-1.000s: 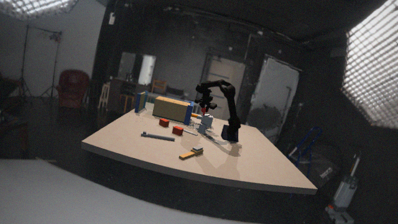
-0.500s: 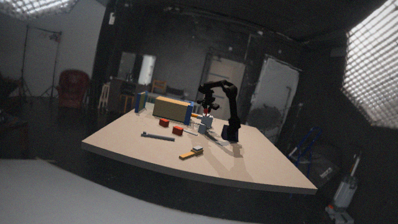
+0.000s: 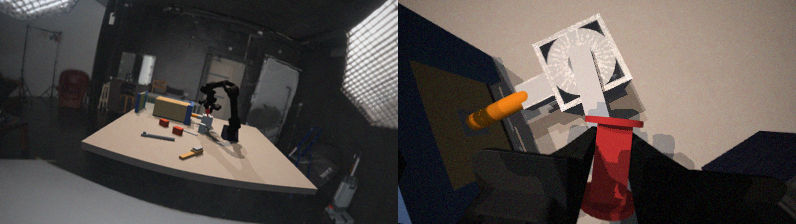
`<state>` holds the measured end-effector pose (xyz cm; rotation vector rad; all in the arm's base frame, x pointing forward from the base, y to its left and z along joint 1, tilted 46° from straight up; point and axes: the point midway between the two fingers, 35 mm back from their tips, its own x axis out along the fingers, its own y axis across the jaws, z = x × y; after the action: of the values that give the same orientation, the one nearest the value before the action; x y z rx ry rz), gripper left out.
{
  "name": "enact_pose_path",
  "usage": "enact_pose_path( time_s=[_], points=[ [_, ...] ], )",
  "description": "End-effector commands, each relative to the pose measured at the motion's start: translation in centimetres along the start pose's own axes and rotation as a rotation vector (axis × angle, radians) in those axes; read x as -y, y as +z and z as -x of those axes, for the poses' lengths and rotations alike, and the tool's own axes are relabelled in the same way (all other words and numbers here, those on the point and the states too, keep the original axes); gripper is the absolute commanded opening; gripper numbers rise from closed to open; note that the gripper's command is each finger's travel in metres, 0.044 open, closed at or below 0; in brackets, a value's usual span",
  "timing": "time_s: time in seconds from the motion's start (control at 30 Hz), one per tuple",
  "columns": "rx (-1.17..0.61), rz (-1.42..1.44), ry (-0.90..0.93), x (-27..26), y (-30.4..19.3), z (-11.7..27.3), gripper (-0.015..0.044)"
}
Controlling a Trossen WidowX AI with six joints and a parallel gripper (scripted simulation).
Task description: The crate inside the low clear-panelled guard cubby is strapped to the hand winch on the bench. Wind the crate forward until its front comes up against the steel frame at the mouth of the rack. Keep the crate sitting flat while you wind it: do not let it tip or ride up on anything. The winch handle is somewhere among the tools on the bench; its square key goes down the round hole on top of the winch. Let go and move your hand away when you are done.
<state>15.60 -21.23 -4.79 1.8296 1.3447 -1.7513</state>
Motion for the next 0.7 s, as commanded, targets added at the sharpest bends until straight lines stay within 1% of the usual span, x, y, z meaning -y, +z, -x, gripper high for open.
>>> enact_pose_path(
  time_s=[0.0, 0.67],
  points=[
    [0.010, -0.017, -0.045, 1.8, 0.9, -0.5, 0.0000],
    [0.011, -0.018, -0.045, 3.6, 2.5, -1.1, 0.0000]
  ],
)
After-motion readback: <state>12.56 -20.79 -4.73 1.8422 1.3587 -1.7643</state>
